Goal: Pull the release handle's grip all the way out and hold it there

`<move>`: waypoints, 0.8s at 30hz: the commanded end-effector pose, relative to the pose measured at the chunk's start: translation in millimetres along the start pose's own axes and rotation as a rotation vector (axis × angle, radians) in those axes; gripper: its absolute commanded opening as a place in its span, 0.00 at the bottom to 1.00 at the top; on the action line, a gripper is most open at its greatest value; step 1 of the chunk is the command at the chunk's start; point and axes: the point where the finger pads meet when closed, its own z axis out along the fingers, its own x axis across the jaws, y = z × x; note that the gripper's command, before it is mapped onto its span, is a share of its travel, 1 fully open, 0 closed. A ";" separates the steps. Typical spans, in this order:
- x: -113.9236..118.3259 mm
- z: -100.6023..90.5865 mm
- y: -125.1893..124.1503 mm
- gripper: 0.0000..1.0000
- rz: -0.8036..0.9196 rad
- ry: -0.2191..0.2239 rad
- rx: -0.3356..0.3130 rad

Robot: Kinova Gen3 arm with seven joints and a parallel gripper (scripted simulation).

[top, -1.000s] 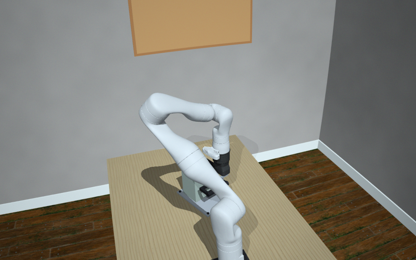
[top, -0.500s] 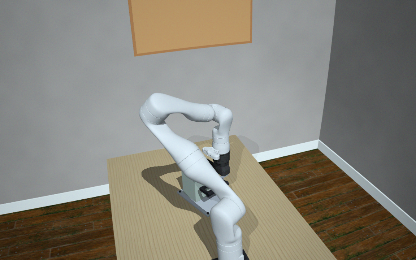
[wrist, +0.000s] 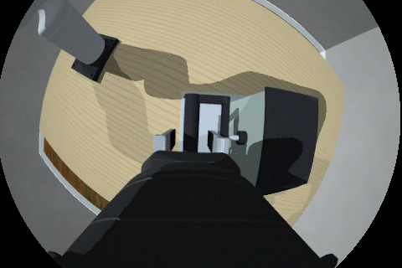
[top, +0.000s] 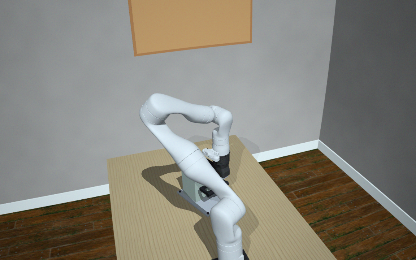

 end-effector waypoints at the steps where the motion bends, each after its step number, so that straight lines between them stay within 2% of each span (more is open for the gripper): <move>1: -1.0 2.9 0.4 0.91 0.002 -0.002 0.000; 24: -1.1 24.8 0.4 0.91 0.002 -0.002 0.000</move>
